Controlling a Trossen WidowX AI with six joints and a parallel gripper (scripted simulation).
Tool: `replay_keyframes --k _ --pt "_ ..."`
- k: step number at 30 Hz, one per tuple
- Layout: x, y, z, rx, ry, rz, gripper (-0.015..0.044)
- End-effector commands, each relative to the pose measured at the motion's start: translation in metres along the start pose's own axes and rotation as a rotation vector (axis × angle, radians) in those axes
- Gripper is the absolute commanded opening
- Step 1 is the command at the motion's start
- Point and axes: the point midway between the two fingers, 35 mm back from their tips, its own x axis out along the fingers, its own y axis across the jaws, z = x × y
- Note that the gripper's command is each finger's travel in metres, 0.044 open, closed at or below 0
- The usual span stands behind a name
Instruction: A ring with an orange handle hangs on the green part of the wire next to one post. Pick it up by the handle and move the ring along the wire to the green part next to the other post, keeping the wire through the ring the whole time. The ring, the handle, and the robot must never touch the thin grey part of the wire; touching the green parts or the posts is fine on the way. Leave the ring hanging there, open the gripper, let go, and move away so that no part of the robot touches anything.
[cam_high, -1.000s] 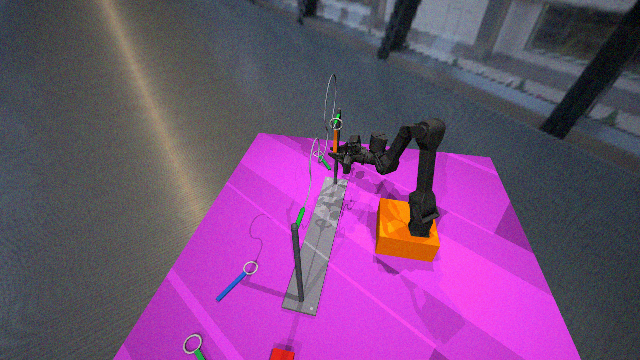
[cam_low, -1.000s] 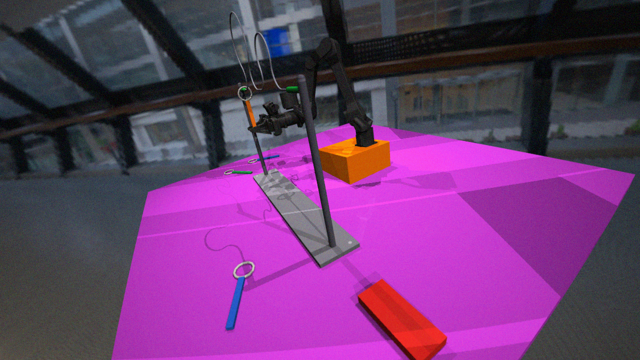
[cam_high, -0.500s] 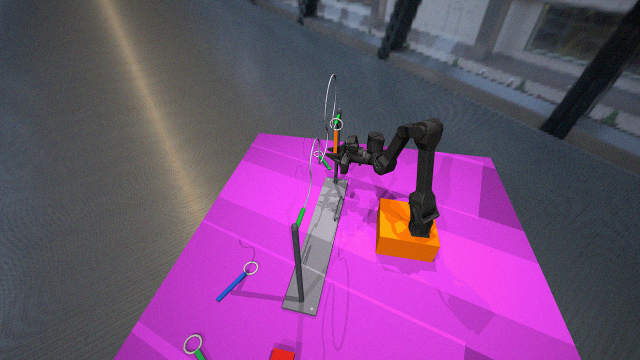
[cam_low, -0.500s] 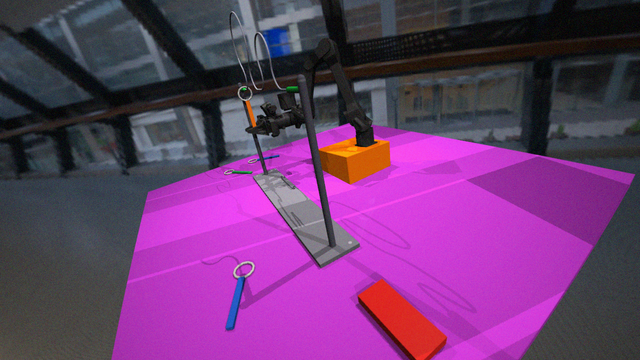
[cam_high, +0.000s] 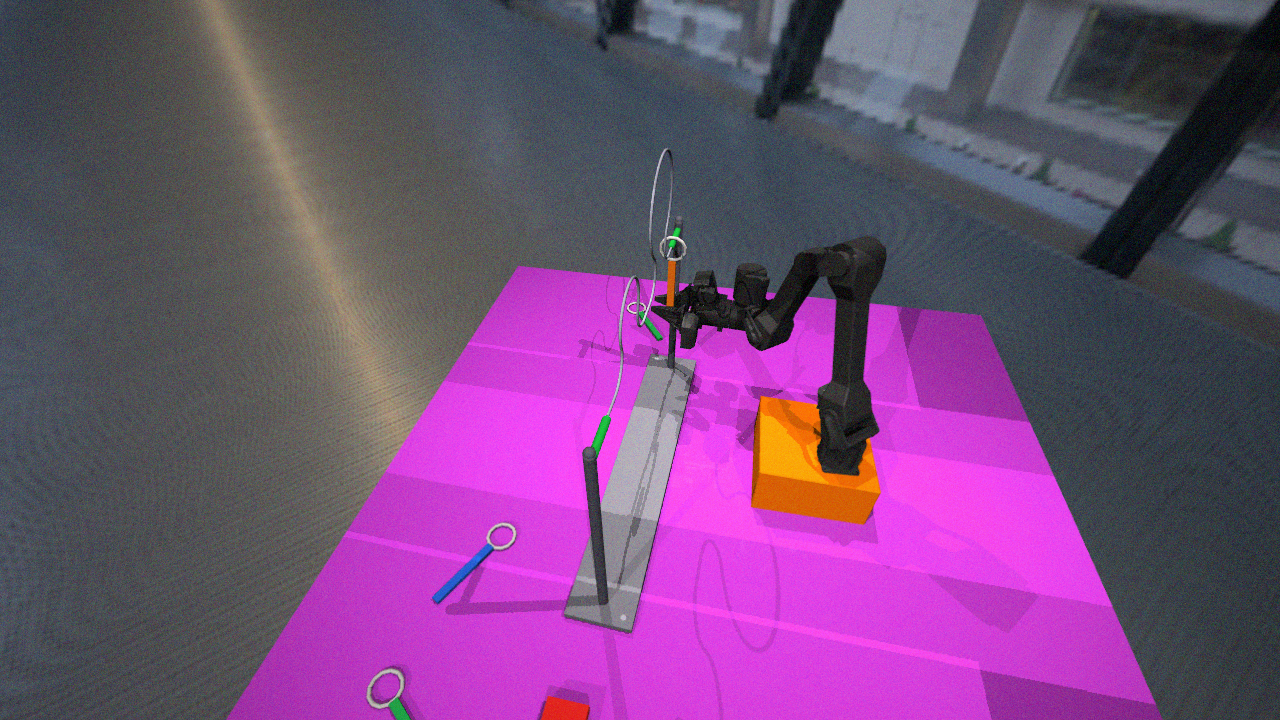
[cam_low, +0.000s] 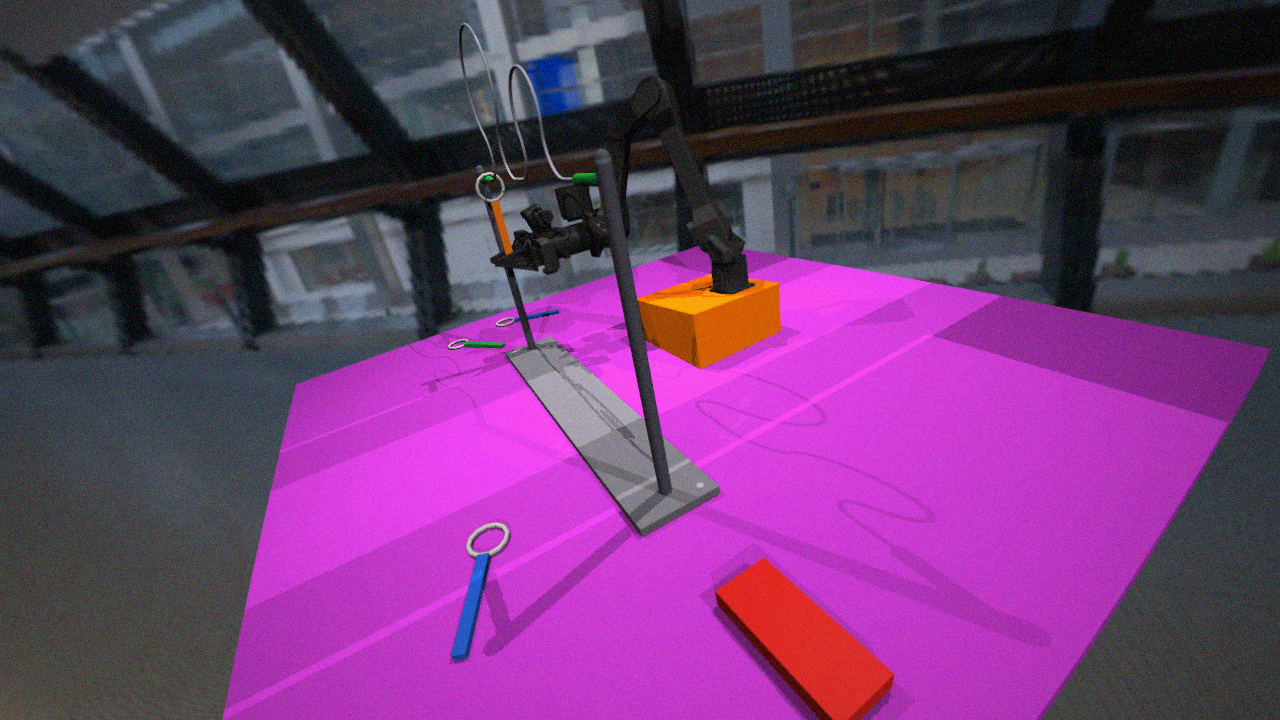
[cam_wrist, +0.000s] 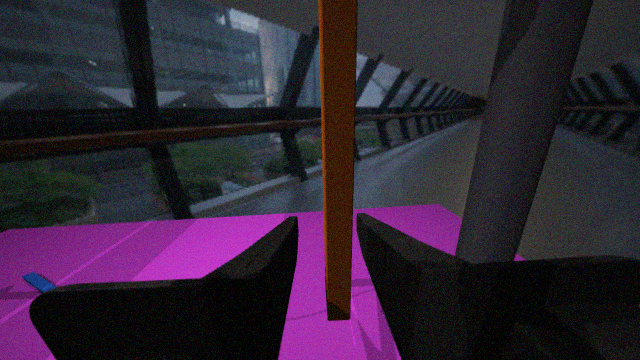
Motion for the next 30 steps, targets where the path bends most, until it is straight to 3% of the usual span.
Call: replay_keyframes --k 1,10,30 --pt "0.000 0.000 0.000 0.000 0.000 0.000 0.0081" --pt "0.000 0.000 0.000 0.000 0.000 0.000 -0.0150" --pt "0.000 0.001 0.014 0.007 -0.002 -0.003 -0.0150"
